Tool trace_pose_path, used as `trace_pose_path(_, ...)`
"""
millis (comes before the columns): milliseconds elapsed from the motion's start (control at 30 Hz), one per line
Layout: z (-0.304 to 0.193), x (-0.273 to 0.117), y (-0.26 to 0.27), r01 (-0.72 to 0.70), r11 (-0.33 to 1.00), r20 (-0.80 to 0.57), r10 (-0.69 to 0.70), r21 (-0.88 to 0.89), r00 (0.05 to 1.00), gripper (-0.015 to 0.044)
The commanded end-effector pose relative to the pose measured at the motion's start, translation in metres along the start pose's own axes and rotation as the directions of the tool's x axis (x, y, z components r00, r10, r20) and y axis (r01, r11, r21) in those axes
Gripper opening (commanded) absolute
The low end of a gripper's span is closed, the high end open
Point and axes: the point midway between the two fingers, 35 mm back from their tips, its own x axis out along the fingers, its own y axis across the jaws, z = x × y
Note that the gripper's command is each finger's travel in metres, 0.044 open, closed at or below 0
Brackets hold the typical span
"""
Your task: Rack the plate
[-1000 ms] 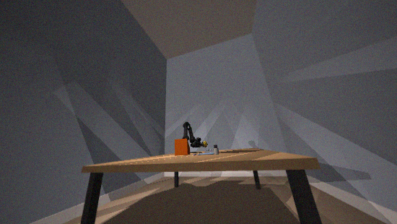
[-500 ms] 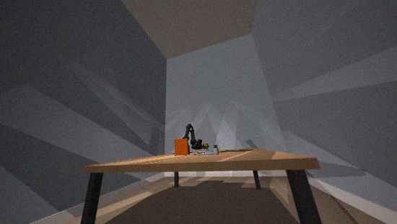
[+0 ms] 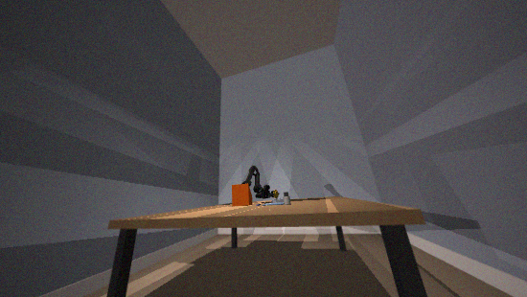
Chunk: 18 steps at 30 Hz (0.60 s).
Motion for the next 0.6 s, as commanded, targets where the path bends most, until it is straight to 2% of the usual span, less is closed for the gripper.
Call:
trace_pose_path(0,0.000,0.004,-0.001,0.003,1.000,0.003,-0.003,-0.002,1.000,0.0000)
trace_pose_path(167,-0.018,0.004,-0.002,0.000,1.000,0.000,0.000,0.000,1.000,0.0000)
trace_pose_path(567,-0.015,0.004,-0.003,0.003,1.000,-0.009,-0.003,-0.011,1.000,0.0000)
